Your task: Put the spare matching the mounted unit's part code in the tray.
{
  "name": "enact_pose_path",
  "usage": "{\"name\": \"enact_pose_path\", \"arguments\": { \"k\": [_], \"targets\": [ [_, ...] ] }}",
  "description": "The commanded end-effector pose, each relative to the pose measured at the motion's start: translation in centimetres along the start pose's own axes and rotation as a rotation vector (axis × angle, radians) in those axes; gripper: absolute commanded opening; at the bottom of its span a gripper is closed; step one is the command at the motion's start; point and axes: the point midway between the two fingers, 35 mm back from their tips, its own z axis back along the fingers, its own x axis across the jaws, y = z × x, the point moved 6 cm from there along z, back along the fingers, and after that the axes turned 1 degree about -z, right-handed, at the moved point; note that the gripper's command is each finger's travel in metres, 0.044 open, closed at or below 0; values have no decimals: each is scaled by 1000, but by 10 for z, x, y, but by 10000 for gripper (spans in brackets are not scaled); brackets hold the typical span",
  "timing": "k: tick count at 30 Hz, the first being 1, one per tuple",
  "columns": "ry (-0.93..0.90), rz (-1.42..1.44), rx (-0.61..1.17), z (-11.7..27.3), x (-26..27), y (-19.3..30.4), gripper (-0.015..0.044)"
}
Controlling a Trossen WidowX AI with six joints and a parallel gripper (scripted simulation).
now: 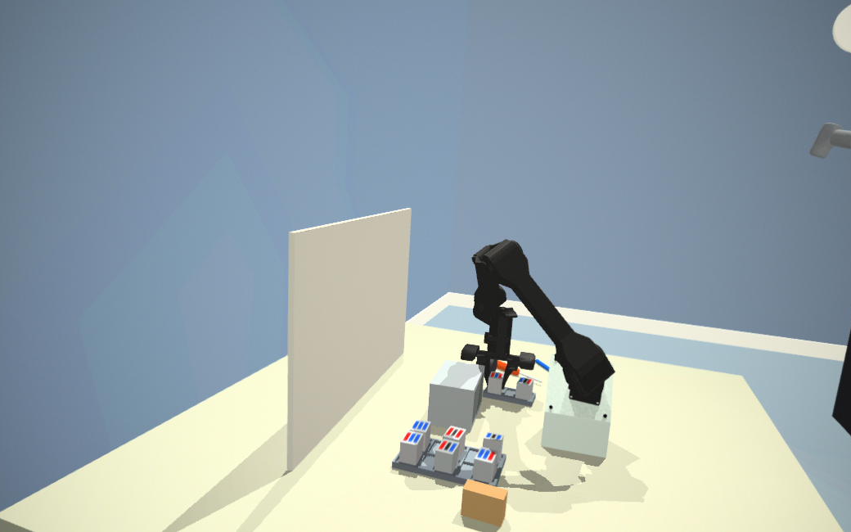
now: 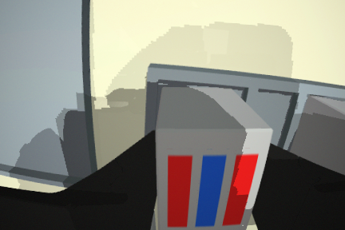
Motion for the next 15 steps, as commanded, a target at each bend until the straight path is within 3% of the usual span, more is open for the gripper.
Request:
{"name": "enact_pose_path", "arguments": {
  "k": [1,10,15],
  "targets": [
    [0,0,0,0,0,0,10],
    [0,0,0,1,0,0,0],
    [-1,-3,-2,35,2,-2,0]
  ]
}}
